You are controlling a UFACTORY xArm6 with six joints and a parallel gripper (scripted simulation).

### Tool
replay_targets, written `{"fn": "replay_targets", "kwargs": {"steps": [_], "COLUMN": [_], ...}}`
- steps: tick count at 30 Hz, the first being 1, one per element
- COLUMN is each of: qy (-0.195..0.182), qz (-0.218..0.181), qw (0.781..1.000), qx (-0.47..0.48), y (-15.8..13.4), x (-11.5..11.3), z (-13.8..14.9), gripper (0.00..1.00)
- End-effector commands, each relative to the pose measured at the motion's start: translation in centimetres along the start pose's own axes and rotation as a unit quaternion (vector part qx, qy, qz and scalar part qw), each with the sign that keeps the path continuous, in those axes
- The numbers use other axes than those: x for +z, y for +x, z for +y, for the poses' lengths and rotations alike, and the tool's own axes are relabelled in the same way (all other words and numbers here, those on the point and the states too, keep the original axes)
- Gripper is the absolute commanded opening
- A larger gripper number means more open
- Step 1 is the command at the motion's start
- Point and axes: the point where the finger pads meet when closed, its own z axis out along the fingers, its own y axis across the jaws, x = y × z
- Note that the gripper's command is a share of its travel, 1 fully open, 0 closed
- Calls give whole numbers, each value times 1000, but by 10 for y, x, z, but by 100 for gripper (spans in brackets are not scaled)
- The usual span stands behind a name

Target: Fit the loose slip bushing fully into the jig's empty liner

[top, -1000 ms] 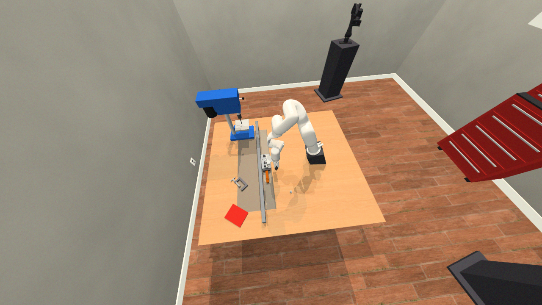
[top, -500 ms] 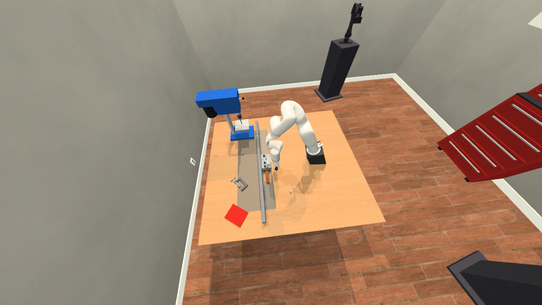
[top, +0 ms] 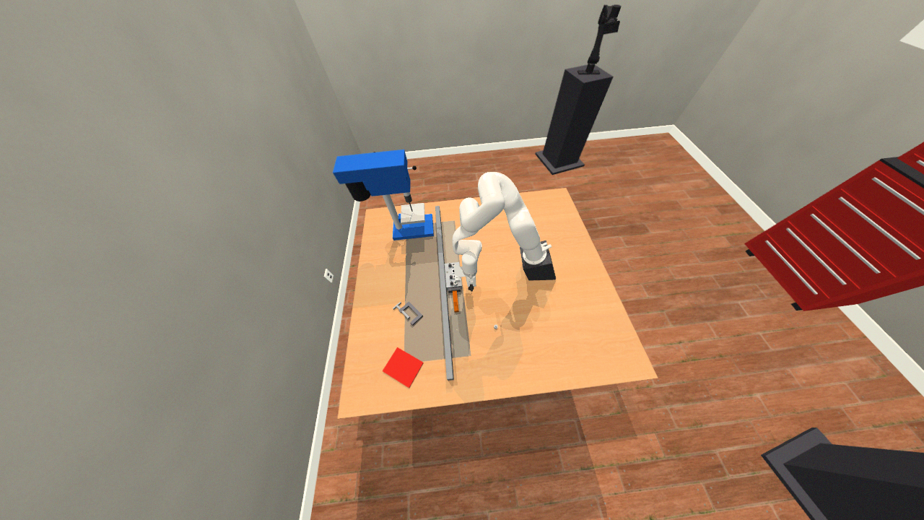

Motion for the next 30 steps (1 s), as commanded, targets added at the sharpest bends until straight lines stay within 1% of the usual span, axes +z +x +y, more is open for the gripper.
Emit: {"fn": "replay_targets", "kwargs": {"steps": [1,3,4,30], "qy": [0,0,0,0], "qz": [1,1,1,1], "qw": [1000,1000,1000,1000], "qx": [0,0,0,0], "y": [1,1,1,1], "x": [0,0,0,0], "z": [0,0,0,0], "gripper": [50,50,26,26]}}
